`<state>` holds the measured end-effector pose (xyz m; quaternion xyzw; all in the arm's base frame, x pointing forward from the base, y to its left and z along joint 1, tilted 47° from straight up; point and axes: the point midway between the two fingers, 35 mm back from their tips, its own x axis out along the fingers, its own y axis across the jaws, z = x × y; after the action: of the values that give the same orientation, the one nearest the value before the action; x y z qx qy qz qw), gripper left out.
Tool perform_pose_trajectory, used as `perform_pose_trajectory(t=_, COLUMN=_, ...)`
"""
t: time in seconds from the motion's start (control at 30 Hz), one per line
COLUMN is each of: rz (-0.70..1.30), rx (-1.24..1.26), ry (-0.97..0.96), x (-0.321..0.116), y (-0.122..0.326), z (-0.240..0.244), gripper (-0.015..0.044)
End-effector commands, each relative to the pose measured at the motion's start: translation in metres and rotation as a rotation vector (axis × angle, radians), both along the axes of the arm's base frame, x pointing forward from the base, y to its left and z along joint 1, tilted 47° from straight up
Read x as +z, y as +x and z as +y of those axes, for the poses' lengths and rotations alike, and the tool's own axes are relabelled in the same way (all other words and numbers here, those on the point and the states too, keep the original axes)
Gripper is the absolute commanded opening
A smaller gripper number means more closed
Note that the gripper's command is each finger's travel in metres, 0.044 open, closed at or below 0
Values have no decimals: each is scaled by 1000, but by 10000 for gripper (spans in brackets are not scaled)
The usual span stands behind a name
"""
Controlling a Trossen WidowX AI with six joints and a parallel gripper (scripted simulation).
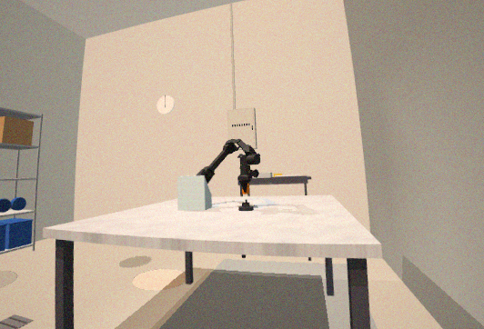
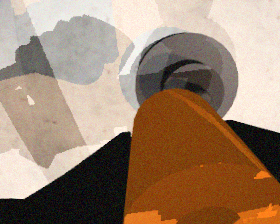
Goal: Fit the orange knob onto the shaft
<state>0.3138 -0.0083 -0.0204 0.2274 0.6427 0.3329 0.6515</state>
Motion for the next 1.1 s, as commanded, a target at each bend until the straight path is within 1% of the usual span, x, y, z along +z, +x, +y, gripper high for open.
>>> perform_pose_trajectory(t=0.0, rz=-10, rx=0, ry=-7, x=-13, y=3, z=-8, gripper=0)
perform_pose_trajectory(t=0.2, rz=-10, rx=0, ry=-7, x=-19, y=3, z=-8, gripper=0)
perform_pose_trajectory(t=0.47, rz=-10, rx=0, ry=-6, x=-36, y=2, z=9, gripper=0)
perform_pose_trajectory(t=1.07, rz=-15, rx=5, ry=-5, x=-35, y=3, z=10, gripper=0)
